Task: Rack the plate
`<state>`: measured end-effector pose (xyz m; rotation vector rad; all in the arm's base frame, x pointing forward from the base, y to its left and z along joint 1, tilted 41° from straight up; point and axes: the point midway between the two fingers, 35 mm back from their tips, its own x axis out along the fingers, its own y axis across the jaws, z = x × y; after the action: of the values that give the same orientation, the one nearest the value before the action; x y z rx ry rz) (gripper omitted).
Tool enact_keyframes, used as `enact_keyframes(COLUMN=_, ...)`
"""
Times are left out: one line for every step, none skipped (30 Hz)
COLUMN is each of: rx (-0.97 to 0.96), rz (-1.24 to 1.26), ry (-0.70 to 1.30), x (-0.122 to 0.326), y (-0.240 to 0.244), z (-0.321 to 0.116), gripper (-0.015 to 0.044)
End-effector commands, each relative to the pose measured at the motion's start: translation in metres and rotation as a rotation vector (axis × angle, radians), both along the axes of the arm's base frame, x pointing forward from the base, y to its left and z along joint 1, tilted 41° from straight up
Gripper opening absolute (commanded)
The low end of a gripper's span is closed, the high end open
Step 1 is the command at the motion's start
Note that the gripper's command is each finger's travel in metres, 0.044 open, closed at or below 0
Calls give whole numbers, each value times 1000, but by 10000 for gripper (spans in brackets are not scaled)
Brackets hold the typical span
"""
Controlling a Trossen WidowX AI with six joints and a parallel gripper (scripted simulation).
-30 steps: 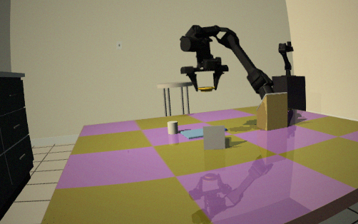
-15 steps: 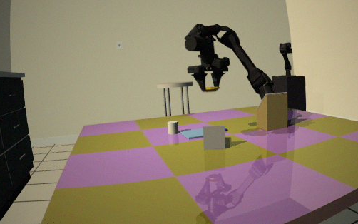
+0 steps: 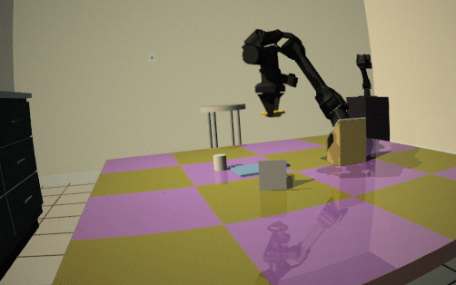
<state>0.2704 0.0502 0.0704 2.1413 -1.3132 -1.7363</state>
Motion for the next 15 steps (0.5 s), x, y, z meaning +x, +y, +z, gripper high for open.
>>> enact_keyframes(rx=4, rz=106, ry=90, x=-3, y=5, z=-4, gripper=0)
enact_keyframes(rx=4, rz=110, ry=94, x=-3, y=5, z=-4, gripper=0)
enact_keyframes(rx=4, rz=110, ry=94, x=-3, y=5, z=-4, gripper=0)
enact_keyframes(rx=4, rz=110, ry=94, x=-3, y=5, z=-4, gripper=0)
enact_keyframes(rx=4, rz=110, ry=94, x=-3, y=5, z=-4, gripper=0)
enact_keyframes(rx=4, rz=110, ry=94, x=-3, y=5, z=-4, gripper=0)
enact_keyframes(rx=4, rz=110, ry=94, x=-3, y=5, z=-4, gripper=0)
enact_keyframes(rx=4, rz=110, ry=94, x=-3, y=5, z=-4, gripper=0)
enact_keyframes(rx=7, rz=107, ry=94, x=-4, y=5, z=-5, gripper=0)
enact_keyframes(rx=17, rz=96, ry=95, x=-4, y=4, z=-7, gripper=0)
enact_keyframes(rx=34, rz=79, ry=97, x=-4, y=2, z=-10, gripper=0)
enact_keyframes(rx=54, rz=58, ry=98, x=-5, y=0, z=-14, gripper=0)
enact_keyframes(rx=74, rz=38, ry=100, x=-6, y=-2, z=-17, gripper=0)
enact_keyframes(rx=94, rz=17, ry=101, x=-6, y=-4, z=-21, gripper=0)
enact_keyframes(rx=114, rz=-3, ry=101, x=-7, y=-5, z=-25, gripper=0)
